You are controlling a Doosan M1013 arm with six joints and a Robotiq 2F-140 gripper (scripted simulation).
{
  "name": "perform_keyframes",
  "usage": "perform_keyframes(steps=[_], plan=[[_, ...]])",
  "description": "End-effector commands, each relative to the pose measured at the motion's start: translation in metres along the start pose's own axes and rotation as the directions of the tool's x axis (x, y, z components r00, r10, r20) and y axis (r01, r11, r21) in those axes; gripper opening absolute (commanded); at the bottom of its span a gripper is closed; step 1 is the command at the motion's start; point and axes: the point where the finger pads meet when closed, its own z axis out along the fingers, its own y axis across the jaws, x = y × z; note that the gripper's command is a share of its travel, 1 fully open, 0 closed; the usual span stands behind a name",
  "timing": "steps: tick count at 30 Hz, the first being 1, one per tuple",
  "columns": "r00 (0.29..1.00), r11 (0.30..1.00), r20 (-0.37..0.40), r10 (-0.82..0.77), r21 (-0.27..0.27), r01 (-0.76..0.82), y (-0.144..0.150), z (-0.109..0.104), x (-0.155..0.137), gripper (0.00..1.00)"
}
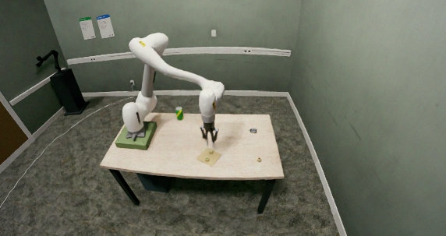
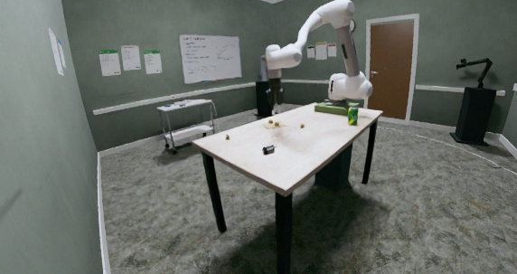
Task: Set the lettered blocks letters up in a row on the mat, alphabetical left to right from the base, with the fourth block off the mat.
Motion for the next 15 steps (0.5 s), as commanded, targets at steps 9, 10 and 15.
perform_keyframes(steps=[9, 10, 15], plan=[[1.0, 1.0, 0.0, 0.0, -0.001, 0.0, 0.0005, -0.0111, 0.0001, 1.0], [1.0, 1.0, 0.0, 0.0, -0.001, 0.0, 0.0005, -0.0111, 0.0001, 1.0], [1.0, 1.0, 0.0, 0.0, -0.001, 0.0, 0.0005, -0.0111, 0.0001, 1.0]])
